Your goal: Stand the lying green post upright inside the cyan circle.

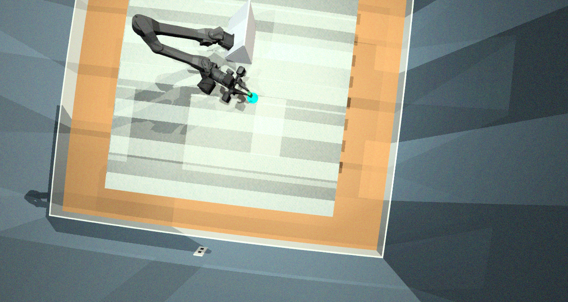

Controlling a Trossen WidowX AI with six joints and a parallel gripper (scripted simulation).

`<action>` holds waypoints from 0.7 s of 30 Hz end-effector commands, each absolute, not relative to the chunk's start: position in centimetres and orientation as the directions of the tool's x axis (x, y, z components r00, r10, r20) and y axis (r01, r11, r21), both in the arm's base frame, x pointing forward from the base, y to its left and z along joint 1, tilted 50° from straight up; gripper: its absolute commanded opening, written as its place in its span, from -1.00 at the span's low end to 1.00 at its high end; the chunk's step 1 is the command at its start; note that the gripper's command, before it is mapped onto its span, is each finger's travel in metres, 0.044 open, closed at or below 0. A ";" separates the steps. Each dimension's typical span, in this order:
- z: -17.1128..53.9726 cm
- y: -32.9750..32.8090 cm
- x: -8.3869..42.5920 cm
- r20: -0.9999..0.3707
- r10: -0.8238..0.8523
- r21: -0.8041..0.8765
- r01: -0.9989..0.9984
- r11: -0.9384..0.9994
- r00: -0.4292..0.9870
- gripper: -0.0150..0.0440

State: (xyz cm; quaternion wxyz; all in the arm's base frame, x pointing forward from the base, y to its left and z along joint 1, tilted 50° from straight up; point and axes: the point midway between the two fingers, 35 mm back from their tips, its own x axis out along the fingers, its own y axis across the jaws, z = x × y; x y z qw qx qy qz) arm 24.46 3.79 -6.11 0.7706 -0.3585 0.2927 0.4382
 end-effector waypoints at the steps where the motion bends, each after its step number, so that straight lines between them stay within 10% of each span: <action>1: -7.0 2.7 24.2 -0.760 0.471 -0.300 -0.884 0.359 0.449 -0.42; 21: -9.4 0.2 23.7 -0.762 0.468 -0.294 -0.884 0.364 0.447 -0.42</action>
